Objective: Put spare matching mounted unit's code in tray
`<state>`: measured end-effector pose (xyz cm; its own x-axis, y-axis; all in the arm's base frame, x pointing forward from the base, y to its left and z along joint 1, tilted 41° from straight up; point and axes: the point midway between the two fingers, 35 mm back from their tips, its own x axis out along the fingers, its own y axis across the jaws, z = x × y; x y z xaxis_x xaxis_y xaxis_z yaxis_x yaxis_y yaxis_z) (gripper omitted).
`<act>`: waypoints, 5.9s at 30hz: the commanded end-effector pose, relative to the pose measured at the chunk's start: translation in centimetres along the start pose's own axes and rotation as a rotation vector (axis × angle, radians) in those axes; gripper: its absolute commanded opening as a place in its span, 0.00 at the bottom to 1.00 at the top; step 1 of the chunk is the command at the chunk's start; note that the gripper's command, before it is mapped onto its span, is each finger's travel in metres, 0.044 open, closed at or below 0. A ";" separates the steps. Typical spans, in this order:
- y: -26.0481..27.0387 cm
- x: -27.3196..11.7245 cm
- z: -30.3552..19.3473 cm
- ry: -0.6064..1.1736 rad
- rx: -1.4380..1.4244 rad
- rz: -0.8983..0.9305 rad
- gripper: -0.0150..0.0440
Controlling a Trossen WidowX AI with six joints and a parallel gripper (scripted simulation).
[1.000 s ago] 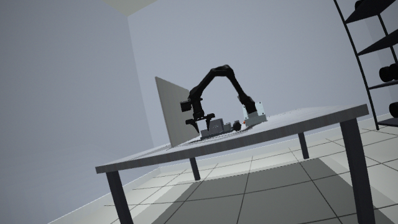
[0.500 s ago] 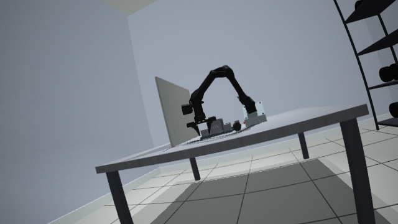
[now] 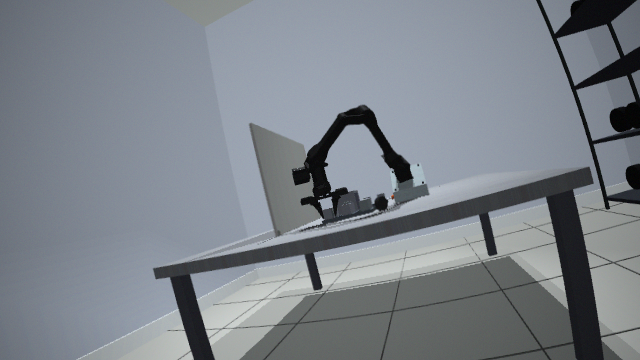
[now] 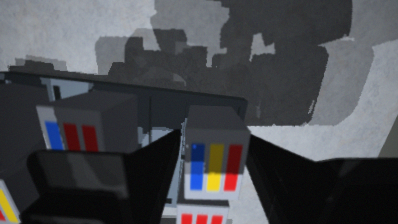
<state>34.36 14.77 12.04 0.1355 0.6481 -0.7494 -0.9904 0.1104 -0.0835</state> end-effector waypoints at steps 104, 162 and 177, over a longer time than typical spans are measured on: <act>-1.7 -16.8 -34.9 0.065 0.021 0.007 0.25; 0.9 -12.4 -41.9 0.038 0.004 0.000 0.25; 0.8 -11.1 -42.0 0.038 0.003 0.000 0.25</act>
<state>30.82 -24.27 -7.04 0.1309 0.6148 -0.7777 -0.9909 0.1065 -0.0826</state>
